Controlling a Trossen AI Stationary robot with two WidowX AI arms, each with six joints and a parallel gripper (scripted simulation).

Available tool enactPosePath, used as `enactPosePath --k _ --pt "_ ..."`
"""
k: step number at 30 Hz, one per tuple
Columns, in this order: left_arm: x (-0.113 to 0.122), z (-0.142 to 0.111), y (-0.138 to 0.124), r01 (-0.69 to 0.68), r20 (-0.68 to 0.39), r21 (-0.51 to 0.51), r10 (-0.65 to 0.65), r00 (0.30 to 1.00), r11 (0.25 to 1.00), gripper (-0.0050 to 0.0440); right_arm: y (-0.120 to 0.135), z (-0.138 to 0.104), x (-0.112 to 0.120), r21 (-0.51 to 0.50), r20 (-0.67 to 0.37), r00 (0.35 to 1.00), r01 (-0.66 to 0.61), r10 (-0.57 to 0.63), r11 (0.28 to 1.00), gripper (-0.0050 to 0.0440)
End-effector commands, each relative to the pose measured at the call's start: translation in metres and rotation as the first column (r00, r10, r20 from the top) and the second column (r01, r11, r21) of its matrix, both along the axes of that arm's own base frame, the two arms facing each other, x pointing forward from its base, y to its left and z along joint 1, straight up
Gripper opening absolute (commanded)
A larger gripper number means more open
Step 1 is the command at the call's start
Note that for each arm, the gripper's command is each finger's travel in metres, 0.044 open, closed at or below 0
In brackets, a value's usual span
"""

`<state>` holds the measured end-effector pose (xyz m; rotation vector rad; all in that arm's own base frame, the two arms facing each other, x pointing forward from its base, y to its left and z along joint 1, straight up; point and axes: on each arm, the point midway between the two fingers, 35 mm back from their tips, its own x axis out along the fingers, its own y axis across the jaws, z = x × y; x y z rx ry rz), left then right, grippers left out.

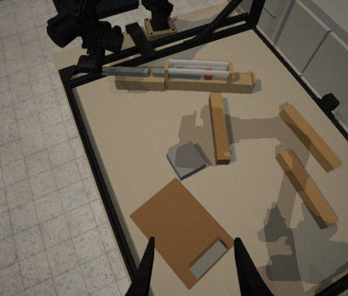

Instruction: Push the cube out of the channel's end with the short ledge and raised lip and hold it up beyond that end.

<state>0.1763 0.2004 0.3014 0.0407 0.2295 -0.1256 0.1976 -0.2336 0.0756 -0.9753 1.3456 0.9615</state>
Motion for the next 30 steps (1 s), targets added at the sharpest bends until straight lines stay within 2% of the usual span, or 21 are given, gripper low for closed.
enactPosePath --k 1,15,17,30 --pt "0.0 0.001 0.0 0.0 0.004 0.0 0.0 1.0 1.0 0.04 0.001 -0.009 -0.001 0.007 -0.004 1.0 -0.003 0.003 1.0 0.02" --pt "0.0 0.001 0.0 0.0 0.004 0.0 0.0 1.0 1.0 0.04 0.002 -0.022 -0.002 0.007 -0.004 1.0 -0.003 0.003 1.0 0.02" --pt "0.0 0.001 0.0 0.0 0.004 0.0 0.0 1.0 1.0 0.04 0.001 -0.019 -0.001 0.001 -0.001 1.0 -0.001 0.001 1.0 0.0152" --pt "0.0 0.001 0.0 0.0 0.004 0.0 0.0 1.0 1.0 0.04 0.001 -0.019 -0.001 0.001 -0.001 1.0 -0.001 0.001 1.0 0.0079"
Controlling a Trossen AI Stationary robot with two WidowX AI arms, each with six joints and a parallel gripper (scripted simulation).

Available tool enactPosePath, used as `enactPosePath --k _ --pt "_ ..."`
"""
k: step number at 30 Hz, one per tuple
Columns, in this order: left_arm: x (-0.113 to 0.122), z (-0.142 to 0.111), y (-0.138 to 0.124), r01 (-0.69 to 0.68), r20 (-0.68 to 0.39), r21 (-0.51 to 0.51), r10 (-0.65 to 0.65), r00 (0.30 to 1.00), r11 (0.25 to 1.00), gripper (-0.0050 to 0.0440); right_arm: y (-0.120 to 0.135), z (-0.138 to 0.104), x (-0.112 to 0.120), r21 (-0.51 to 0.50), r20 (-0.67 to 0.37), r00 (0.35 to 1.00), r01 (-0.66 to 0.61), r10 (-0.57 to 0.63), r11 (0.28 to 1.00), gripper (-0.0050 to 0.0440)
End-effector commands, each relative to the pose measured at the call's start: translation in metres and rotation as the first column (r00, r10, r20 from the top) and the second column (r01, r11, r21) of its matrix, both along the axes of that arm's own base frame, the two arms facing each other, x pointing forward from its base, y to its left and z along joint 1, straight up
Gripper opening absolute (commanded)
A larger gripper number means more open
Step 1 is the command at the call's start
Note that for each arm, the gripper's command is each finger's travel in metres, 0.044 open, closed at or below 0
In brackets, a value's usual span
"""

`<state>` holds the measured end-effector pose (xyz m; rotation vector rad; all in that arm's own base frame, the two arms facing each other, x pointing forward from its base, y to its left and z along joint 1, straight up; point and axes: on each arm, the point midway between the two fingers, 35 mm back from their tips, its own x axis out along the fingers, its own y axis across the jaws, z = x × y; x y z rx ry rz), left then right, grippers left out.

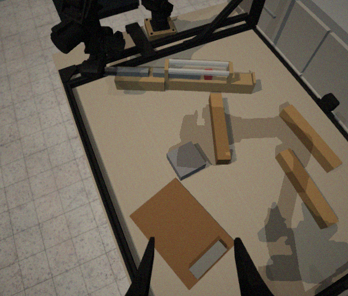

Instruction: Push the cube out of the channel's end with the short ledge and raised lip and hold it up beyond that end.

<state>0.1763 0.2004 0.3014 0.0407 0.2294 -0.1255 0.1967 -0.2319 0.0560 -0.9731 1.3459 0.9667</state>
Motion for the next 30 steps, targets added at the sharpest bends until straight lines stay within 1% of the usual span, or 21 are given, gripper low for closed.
enactPosePath --k 1,4,12,13,30 --pt "0.0 0.001 0.0 0.001 0.004 0.0 -0.001 1.0 1.0 0.04 -0.001 0.001 0.0 -0.002 0.002 1.0 0.001 -0.001 1.0 0.0072" --pt "0.0 0.001 0.0 0.001 0.004 0.0 -0.001 1.0 1.0 0.04 -0.001 0.001 0.0 -0.002 0.002 1.0 0.001 -0.001 1.0 0.0052" --pt "0.0 0.001 0.0 0.001 0.004 0.0 -0.001 1.0 1.0 0.04 -0.001 0.001 0.0 -0.002 0.002 1.0 0.001 -0.001 1.0 0.0052" --pt "0.0 0.001 0.0 0.001 0.004 0.0 -0.001 1.0 1.0 0.04 0.0 0.001 0.0 -0.002 0.002 1.0 0.001 -0.001 1.0 0.004" --pt "0.0 0.001 0.0 0.001 0.004 0.0 -0.001 1.0 1.0 0.04 0.019 0.0 0.005 0.003 0.0 1.0 -0.006 0.006 1.0 0.004"
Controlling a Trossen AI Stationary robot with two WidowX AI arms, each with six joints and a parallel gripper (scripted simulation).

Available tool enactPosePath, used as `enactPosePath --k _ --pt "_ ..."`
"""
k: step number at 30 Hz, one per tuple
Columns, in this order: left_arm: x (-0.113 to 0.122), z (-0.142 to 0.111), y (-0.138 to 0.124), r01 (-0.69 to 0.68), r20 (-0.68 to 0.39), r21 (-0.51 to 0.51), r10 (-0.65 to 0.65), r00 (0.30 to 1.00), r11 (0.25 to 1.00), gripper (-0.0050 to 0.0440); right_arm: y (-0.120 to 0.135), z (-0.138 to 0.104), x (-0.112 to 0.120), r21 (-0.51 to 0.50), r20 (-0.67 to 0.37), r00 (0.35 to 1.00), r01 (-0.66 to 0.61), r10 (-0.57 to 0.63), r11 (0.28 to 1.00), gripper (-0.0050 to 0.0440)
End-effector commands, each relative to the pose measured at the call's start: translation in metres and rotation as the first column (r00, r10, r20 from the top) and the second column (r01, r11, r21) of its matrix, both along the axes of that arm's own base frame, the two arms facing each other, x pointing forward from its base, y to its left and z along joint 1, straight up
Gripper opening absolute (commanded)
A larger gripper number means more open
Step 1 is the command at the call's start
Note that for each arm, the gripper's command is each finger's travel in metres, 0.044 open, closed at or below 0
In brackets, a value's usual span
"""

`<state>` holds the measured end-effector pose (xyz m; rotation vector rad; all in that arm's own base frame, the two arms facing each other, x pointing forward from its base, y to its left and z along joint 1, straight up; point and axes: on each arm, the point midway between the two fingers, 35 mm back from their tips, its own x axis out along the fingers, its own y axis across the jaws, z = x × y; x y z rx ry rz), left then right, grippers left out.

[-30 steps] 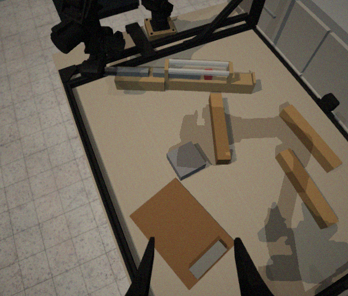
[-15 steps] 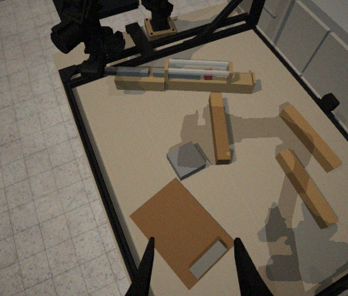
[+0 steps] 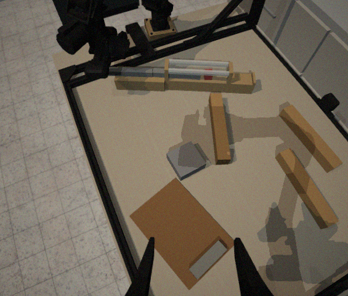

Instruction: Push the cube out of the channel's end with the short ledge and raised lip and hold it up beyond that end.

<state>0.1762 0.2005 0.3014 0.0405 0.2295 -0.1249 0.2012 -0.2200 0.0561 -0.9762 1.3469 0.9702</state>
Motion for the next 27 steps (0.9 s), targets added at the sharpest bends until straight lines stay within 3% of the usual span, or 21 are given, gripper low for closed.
enactPosePath --k 1,27 --pt "0.0 0.001 0.0 0.001 0.004 0.0 -0.001 1.0 1.0 0.04 0.009 0.0 0.001 0.005 0.002 1.0 -0.002 0.002 1.0 0.004" --pt "0.0 0.001 0.0 0.001 0.004 0.0 -0.001 1.0 1.0 0.04 0.044 0.0 0.012 0.005 0.001 1.0 -0.003 0.003 1.0 0.004"
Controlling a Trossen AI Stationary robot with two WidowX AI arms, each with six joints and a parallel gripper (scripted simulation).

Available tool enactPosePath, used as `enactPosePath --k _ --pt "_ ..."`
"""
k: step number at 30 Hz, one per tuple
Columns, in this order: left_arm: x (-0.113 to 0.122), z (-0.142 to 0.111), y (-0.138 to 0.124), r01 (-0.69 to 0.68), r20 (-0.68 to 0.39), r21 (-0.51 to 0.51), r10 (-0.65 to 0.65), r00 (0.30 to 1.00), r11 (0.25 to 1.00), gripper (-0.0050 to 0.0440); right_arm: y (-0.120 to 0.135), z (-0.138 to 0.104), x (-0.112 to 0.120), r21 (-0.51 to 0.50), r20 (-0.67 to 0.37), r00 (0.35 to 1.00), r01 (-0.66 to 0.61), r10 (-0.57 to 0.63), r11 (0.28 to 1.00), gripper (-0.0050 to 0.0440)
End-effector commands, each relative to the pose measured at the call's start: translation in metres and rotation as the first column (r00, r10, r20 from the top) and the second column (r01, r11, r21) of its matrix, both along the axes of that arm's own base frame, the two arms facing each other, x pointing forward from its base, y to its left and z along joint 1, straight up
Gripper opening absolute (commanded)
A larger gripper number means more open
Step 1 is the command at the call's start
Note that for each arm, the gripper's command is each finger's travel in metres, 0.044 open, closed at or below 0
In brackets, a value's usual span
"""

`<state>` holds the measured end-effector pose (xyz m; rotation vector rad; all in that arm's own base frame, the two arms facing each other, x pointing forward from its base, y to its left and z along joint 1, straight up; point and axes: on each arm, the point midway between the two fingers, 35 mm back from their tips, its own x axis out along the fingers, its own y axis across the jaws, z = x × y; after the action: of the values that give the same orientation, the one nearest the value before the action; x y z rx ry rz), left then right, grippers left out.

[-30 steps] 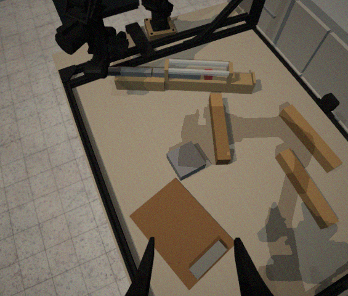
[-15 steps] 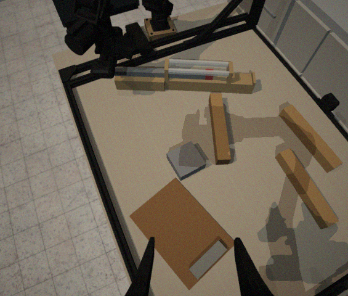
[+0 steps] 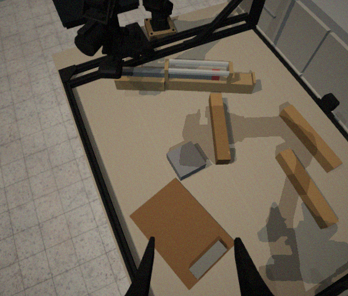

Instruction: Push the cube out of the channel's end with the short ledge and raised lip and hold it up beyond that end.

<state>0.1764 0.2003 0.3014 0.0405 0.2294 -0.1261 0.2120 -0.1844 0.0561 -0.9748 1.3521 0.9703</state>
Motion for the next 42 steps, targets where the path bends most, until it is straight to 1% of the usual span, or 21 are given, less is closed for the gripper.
enactPosePath --k 1,42 --pt "0.0 0.001 0.0 0.0 0.004 0.001 0.0 1.0 1.0 0.04 0.01 0.0 0.002 0.007 0.005 1.0 -0.005 0.005 1.0 0.004" --pt "0.0 0.001 0.0 0.0 0.004 0.001 0.0 1.0 1.0 0.04 0.059 0.0 0.018 0.007 0.005 1.0 -0.005 0.005 1.0 0.004"
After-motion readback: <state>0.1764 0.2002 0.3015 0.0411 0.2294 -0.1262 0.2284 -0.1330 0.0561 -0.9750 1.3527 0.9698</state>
